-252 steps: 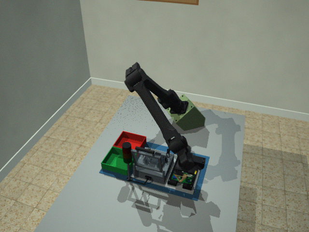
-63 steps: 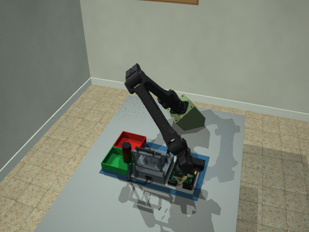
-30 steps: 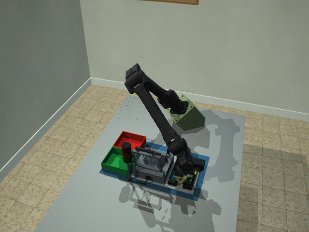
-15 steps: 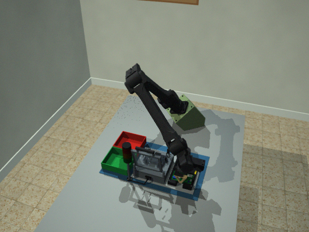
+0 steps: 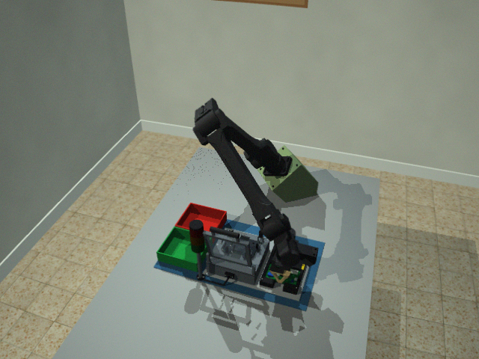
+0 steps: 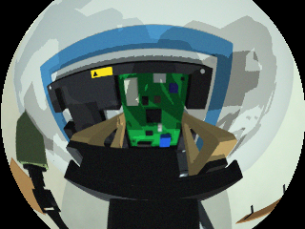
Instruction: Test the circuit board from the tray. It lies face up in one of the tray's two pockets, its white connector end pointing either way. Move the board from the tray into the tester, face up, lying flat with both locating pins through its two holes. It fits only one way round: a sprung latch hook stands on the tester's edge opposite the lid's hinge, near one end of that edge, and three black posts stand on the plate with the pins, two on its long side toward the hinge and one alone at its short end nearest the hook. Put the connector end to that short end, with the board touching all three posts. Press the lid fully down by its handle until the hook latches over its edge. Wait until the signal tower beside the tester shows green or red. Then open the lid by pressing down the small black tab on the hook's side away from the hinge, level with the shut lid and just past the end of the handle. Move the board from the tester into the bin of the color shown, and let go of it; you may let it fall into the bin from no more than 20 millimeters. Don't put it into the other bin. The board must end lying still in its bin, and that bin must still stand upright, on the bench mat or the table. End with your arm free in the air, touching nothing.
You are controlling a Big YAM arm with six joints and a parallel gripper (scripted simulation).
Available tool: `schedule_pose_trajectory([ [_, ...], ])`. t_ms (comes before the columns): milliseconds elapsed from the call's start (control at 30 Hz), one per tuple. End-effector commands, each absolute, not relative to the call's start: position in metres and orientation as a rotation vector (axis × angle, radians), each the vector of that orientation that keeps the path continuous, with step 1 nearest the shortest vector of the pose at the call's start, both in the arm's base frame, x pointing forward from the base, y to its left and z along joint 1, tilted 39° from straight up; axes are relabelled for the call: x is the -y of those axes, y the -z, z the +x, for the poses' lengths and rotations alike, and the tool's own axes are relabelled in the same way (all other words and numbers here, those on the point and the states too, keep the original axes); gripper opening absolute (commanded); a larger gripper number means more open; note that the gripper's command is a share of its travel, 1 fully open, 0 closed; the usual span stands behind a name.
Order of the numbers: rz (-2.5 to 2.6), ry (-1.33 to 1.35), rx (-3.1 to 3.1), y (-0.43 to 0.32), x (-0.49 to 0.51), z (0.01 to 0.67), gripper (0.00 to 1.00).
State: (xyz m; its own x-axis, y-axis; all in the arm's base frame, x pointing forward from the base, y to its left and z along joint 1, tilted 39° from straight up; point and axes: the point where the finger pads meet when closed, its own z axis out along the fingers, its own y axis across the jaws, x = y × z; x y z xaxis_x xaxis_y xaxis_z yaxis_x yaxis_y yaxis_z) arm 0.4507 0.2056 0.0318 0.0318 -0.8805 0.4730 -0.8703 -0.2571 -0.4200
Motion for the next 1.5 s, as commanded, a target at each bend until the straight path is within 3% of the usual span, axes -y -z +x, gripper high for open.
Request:
schedule_pose_trajectory([
  [0, -2.256, 1.046, -1.918, -0.022, -0.1994, 0.4541, 0.74],
  [1467, -2.256, 1.046, -1.918, -0.022, -0.1994, 0.4541, 0.72],
])
